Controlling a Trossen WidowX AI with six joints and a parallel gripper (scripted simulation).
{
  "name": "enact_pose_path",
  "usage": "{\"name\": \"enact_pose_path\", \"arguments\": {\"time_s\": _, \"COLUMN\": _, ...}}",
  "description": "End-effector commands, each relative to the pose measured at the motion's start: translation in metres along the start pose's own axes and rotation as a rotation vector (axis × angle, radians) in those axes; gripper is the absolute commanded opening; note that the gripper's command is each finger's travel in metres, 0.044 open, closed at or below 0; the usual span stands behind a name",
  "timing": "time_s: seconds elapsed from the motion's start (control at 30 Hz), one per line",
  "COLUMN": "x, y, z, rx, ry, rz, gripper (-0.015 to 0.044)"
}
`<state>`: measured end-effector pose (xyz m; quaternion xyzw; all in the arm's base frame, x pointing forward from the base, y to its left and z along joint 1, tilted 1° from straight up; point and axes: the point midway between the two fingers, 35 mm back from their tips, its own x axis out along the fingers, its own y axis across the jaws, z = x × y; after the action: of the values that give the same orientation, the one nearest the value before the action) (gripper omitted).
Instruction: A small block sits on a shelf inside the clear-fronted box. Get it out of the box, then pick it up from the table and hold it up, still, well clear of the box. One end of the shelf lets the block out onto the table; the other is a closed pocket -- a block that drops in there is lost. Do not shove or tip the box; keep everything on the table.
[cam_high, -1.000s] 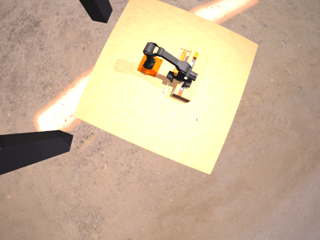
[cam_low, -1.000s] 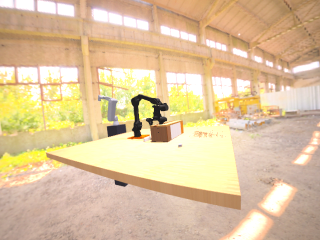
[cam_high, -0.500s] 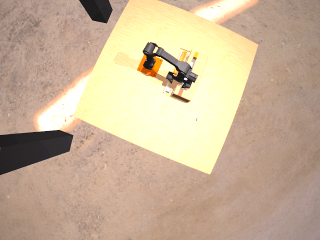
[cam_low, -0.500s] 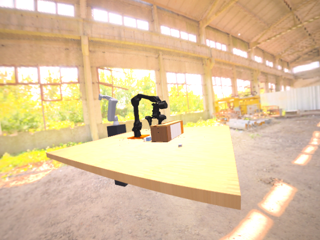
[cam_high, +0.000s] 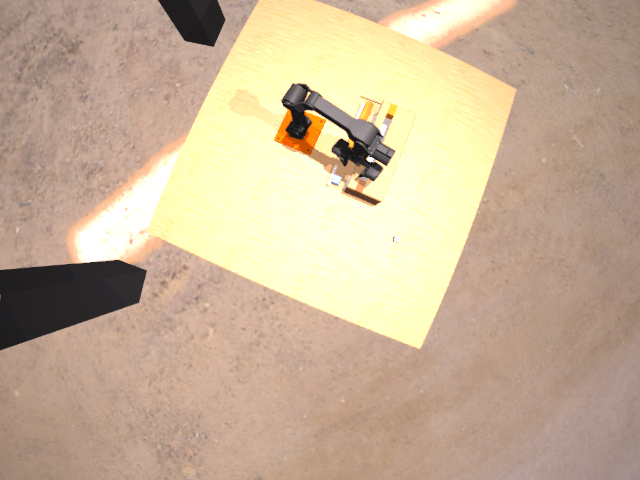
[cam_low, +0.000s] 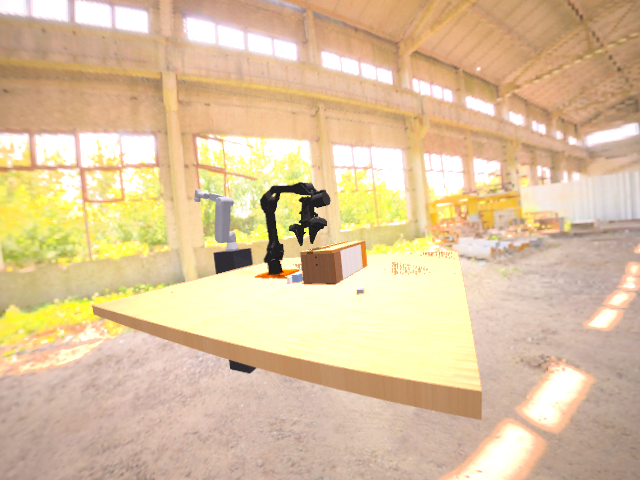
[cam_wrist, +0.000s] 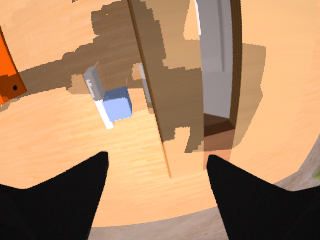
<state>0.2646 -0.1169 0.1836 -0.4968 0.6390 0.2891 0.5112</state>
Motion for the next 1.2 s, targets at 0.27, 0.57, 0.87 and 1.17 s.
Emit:
{"name": "enact_pose_path", "arguments": {"time_s": 0.27, "x": 0.004, "y": 0.009, "z": -0.017, "rx": 1.182, "ry": -0.138, "rz": 0.044, "gripper": 0.0285}}
{"name": "enact_pose_path", "arguments": {"time_s": 0.57, "x": 0.005, "y": 0.015, "z": -0.026, "rx": 1.935, "ry": -0.216, "rz": 0.150, "gripper": 0.0285}}
{"name": "enact_pose_path", "arguments": {"time_s": 0.87, "x": 0.005, "y": 0.018, "z": -0.031, "rx": 2.439, "ry": -0.256, "rz": 0.265, "gripper": 0.0285}}
{"name": "enact_pose_path", "arguments": {"time_s": 1.17, "x": 0.004, "y": 0.022, "z": -0.037, "rx": 2.931, "ry": -0.275, "rz": 0.425, "gripper": 0.0285}}
